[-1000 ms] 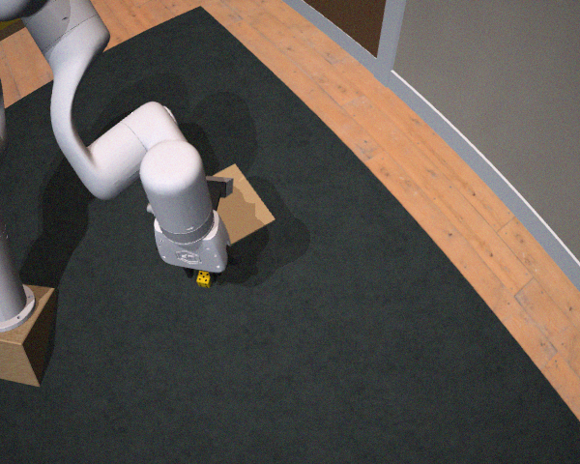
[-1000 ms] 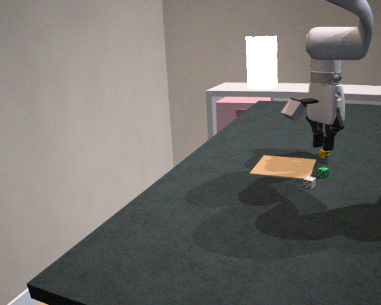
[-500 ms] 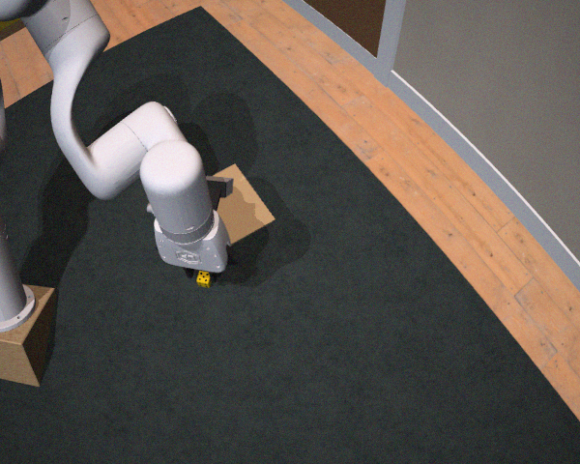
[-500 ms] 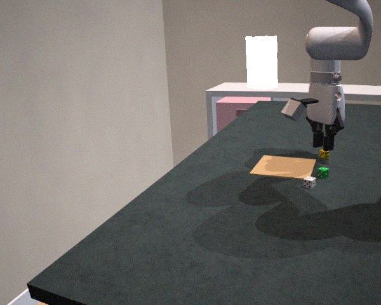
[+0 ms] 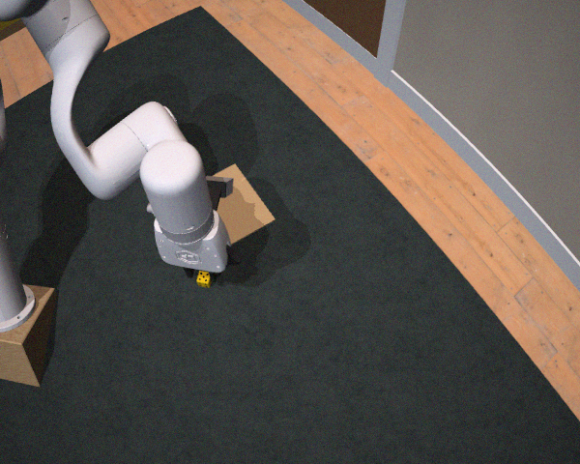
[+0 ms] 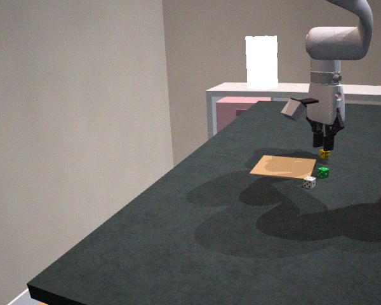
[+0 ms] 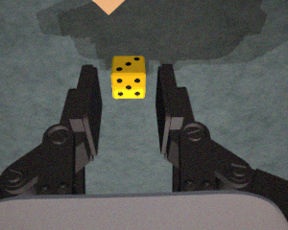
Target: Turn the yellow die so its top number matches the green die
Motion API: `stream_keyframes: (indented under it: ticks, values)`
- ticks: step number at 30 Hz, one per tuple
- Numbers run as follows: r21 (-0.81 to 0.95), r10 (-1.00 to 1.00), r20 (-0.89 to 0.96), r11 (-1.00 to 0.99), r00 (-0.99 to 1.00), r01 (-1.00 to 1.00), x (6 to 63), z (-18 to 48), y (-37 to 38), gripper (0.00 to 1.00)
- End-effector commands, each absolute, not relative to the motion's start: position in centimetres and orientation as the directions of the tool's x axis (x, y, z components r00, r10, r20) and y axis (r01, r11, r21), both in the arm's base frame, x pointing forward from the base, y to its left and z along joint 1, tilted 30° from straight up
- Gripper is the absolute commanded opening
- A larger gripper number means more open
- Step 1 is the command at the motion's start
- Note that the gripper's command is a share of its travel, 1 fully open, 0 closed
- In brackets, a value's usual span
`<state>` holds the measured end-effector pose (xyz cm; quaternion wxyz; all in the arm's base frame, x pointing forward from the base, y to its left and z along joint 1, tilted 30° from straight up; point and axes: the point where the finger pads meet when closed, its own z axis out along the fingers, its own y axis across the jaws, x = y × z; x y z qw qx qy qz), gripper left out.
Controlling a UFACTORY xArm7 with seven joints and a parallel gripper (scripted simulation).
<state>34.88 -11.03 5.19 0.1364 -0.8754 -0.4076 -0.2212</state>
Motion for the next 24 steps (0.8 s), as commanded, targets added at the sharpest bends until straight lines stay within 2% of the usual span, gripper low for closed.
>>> stream_keyframes:
  ticks: [1, 24]
  values:
    - [-0.055, 0.653, 0.499, -0.632, 0.570, 0.773, 35.0, 5.3, -11.2, 0.36]
    - [-0.055, 0.653, 0.499, -0.632, 0.570, 0.773, 35.6, 3.4, -10.3, 0.36]
